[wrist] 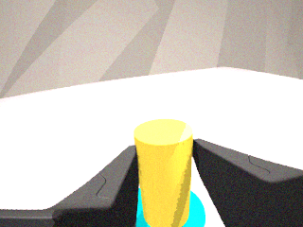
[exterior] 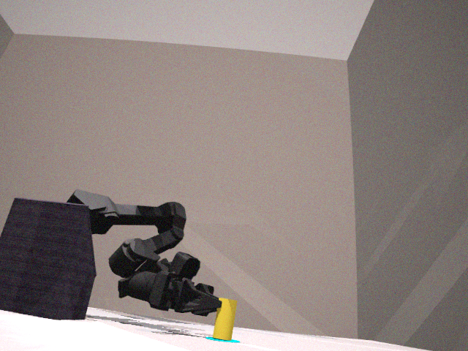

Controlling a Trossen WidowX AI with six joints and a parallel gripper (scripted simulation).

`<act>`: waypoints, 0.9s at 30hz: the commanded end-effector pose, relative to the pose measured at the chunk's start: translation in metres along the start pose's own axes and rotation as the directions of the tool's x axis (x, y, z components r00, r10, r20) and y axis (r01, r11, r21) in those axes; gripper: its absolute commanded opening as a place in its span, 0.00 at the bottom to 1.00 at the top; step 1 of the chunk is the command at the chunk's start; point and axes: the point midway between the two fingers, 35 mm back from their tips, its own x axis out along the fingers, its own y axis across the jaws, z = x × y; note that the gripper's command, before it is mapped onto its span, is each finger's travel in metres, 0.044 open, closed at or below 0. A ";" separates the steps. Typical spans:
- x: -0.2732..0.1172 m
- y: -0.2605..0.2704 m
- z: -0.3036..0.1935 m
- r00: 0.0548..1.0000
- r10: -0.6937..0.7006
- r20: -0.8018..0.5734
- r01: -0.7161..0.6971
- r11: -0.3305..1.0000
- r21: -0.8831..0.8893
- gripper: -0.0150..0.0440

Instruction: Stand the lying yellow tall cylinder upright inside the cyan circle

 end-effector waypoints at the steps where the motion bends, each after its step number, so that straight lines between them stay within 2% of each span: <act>1: 0.001 0.001 0.000 1.000 0.000 0.006 0.000 1.000 0.008 0.43; 3: 0.001 0.001 0.000 1.000 0.000 0.006 0.000 1.000 0.008 0.43; 14: 0.001 0.001 0.000 1.000 0.000 0.006 0.000 1.000 0.008 0.92; 20: 0.001 0.002 0.003 1.000 -0.001 0.006 0.001 1.000 0.008 0.93; 27: 0.002 0.004 0.034 1.000 -0.003 0.007 0.003 1.000 0.016 0.93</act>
